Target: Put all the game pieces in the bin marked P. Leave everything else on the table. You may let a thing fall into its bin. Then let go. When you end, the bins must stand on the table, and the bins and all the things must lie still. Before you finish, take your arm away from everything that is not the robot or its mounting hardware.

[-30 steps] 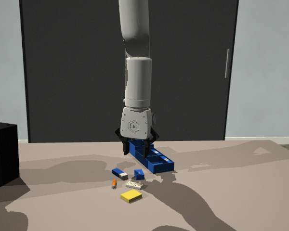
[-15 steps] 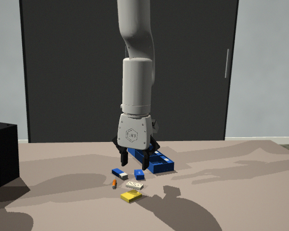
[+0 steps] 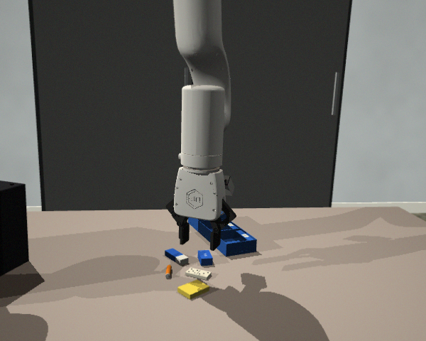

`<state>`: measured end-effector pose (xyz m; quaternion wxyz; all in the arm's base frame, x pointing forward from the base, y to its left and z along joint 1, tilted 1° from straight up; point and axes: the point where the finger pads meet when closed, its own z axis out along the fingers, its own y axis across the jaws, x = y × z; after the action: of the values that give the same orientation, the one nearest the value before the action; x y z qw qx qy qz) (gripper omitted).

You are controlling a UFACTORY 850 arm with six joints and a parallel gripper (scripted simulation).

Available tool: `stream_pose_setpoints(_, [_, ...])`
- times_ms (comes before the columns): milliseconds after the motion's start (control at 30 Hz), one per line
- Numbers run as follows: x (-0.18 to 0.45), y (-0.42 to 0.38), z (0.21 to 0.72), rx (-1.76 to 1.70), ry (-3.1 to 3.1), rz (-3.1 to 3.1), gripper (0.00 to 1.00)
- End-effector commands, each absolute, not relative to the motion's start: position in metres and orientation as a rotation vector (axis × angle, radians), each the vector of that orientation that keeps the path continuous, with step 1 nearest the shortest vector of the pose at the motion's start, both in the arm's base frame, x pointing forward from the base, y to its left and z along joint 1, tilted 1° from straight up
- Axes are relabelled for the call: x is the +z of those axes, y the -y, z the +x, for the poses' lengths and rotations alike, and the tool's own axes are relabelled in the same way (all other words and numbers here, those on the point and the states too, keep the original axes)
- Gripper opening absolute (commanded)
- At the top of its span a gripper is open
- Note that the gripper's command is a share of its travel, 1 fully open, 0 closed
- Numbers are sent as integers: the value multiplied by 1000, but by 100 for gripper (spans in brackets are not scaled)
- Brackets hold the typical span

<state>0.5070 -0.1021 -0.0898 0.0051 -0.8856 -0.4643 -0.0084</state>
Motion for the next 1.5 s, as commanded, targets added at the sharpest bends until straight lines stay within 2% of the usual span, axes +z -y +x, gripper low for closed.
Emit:
stream_pose_setpoints(0, [-89,98,509,-34,1453,-2772,71])
stream_pose_setpoints(1200, [-89,97,509,-34,1453,-2772,71])
stream_pose_setpoints(1467, [-121,96,509,-34,1453,-2772,71])
